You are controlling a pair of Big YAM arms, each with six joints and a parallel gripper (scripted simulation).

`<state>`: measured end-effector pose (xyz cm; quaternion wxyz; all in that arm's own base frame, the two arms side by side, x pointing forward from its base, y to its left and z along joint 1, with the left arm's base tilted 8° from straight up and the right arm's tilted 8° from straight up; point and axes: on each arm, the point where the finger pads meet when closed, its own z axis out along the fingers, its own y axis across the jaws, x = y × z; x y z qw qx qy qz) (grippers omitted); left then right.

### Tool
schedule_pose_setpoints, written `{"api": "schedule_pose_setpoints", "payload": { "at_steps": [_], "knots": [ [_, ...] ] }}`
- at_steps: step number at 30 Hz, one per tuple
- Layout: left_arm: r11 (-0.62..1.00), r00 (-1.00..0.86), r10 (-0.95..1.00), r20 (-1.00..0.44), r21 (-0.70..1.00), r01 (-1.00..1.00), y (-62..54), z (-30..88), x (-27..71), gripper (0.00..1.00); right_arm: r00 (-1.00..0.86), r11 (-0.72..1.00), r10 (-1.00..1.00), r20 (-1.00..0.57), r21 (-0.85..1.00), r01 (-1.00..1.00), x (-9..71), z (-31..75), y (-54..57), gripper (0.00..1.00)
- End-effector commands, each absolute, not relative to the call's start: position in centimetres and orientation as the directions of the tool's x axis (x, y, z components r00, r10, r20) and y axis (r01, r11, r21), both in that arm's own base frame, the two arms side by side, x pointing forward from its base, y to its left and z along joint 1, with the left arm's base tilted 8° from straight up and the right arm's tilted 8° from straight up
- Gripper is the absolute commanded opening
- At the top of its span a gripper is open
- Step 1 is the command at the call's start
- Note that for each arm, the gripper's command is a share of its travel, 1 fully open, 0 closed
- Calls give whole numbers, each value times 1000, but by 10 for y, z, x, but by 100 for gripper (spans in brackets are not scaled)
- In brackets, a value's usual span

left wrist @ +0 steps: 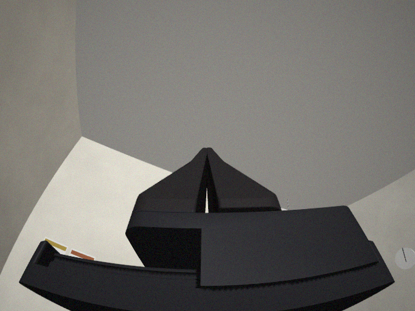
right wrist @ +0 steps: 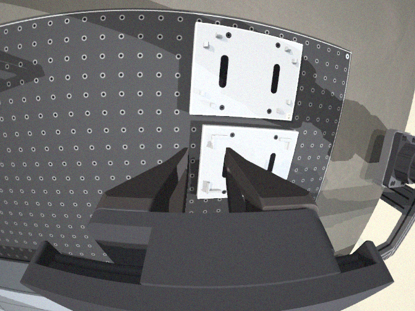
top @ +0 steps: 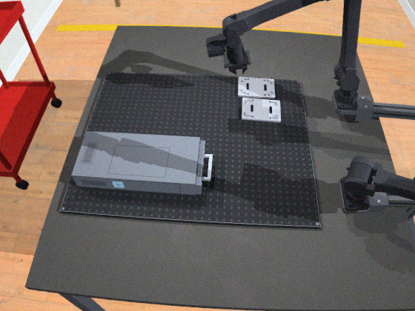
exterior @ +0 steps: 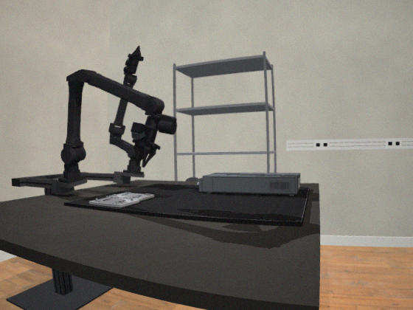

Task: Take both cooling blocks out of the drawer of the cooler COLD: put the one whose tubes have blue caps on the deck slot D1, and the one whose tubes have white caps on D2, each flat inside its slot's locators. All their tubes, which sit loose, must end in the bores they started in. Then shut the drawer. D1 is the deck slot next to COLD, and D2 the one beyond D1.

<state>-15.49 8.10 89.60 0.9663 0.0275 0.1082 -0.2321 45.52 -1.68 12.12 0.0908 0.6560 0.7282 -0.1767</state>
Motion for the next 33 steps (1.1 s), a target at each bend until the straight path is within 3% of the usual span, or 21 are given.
{"api": "schedule_pose_setpoints", "payload": {
  "at_steps": [1, 13, 33],
  "knots": [
    [901, 883, -424, -203, 6, 434, 98, 900, -190, 0, -109, 79, 924, -366, -96, 992, 467, 137, -14, 28],
    [845, 845, -534, 12, 2, 534, 133, 890, -230, 0, -109, 79, 924, -366, -96, 992, 467, 137, -14, 28],
    [858, 857, -514, -40, 1, 514, 171, 881, -282, 0, -109, 79, 924, -366, -96, 992, 467, 137, -14, 28]
  ]
}}
